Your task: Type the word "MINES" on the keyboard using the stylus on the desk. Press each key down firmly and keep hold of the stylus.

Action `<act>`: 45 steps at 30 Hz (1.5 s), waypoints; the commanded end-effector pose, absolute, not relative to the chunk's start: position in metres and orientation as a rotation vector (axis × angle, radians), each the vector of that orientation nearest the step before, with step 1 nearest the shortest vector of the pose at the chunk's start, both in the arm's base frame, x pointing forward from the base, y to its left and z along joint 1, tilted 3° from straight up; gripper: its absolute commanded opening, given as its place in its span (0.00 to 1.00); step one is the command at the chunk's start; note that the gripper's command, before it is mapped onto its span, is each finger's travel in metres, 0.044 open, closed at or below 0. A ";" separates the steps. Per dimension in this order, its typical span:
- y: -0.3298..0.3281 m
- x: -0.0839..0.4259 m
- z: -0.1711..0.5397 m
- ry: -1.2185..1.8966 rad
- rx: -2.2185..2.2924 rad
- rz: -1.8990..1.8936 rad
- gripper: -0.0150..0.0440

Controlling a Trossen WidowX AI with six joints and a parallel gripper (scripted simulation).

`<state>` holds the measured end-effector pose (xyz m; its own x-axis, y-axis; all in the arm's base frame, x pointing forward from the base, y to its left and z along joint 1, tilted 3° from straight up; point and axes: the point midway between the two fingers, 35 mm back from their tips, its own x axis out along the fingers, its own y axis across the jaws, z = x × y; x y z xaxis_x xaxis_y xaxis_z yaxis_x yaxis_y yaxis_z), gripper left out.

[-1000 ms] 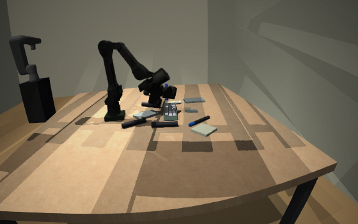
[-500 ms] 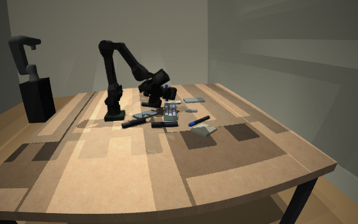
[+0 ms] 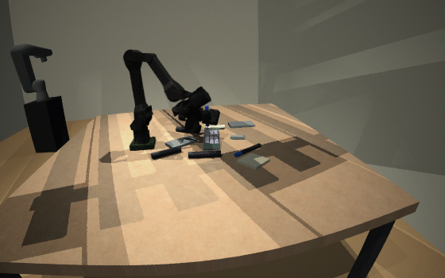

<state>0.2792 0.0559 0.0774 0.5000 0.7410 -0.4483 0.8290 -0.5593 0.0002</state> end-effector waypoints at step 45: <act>0.048 0.282 0.108 1.341 2.530 -0.623 0.25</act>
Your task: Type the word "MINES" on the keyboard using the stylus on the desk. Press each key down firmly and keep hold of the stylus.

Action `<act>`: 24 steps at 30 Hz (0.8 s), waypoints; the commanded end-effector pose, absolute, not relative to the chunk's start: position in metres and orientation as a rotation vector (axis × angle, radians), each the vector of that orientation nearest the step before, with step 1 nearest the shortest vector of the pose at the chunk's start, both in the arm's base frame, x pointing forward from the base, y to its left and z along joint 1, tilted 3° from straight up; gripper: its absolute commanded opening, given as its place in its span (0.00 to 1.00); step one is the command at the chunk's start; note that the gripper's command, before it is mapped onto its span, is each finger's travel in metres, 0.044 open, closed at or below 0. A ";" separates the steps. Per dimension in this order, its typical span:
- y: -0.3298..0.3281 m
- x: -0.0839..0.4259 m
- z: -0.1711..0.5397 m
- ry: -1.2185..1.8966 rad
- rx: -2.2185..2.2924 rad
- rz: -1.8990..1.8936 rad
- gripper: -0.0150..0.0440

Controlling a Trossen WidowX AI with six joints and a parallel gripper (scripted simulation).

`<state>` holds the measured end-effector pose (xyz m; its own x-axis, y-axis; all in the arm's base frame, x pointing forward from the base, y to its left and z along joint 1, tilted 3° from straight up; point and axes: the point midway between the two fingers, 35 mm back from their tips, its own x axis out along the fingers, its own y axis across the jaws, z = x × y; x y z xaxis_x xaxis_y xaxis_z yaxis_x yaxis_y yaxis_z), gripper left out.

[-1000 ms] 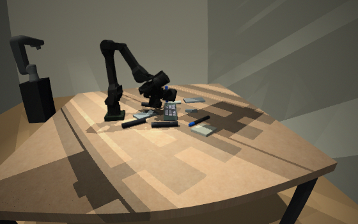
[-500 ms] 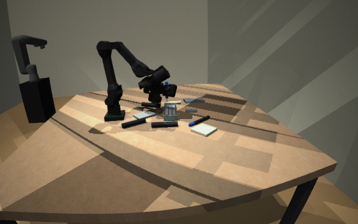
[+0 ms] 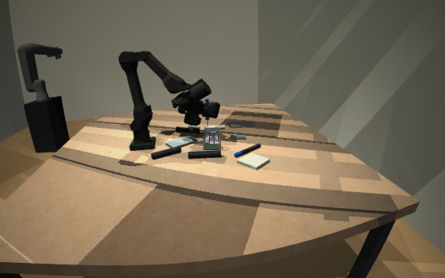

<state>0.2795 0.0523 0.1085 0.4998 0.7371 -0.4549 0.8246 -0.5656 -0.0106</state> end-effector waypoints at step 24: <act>-0.047 0.308 0.109 1.335 2.523 -0.612 0.25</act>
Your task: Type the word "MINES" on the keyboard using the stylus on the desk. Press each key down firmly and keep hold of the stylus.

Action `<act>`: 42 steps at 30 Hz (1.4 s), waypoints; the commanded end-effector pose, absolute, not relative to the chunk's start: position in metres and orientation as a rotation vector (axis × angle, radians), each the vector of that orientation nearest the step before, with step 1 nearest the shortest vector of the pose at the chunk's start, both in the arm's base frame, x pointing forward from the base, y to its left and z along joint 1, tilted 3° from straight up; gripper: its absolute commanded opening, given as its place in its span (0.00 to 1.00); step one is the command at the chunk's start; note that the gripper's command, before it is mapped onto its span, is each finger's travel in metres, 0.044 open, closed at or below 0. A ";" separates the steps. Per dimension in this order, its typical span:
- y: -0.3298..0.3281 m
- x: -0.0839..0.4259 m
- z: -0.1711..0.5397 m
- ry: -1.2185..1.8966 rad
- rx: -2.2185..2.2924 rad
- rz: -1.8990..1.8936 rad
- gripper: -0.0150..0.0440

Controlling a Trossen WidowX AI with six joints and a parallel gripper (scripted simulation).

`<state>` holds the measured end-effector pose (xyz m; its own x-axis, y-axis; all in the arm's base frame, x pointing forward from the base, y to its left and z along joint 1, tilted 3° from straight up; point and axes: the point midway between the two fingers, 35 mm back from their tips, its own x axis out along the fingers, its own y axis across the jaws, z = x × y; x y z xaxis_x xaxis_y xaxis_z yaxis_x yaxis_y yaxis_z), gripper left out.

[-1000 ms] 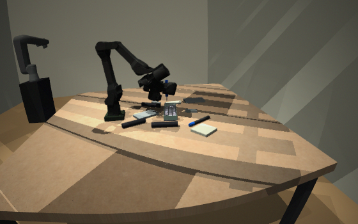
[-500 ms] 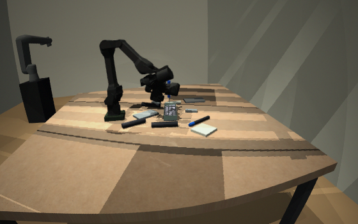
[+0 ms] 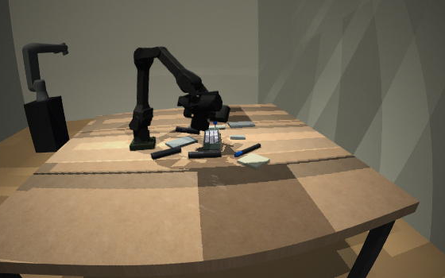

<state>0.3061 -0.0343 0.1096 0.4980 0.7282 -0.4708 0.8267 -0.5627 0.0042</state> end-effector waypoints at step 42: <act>-0.046 0.309 0.081 1.334 2.524 -0.611 0.39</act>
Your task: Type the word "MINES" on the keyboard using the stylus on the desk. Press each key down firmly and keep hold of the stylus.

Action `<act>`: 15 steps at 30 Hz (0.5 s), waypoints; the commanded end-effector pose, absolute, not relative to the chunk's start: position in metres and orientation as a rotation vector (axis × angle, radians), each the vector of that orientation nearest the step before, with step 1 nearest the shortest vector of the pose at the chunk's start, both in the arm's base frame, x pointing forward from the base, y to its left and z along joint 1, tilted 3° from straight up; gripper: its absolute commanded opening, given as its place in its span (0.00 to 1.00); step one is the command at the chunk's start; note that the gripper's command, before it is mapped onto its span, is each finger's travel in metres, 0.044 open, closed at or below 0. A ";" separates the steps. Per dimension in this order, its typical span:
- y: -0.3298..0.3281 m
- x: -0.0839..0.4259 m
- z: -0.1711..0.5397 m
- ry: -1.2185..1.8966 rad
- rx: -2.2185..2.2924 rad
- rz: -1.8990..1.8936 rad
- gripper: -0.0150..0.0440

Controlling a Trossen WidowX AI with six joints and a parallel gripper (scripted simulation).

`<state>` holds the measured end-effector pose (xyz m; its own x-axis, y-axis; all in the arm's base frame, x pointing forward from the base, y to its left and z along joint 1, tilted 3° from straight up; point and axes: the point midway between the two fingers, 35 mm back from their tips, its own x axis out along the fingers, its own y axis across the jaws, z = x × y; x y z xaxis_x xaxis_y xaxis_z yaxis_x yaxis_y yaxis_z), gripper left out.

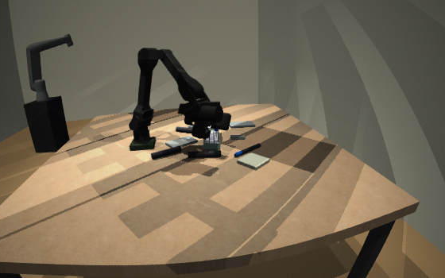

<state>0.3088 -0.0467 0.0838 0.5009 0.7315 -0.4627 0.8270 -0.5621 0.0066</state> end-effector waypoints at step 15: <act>-0.046 0.309 0.075 1.334 2.524 -0.611 0.39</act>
<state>0.3089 -0.0463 0.0770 0.5006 0.7317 -0.4626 0.8276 -0.5613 0.0078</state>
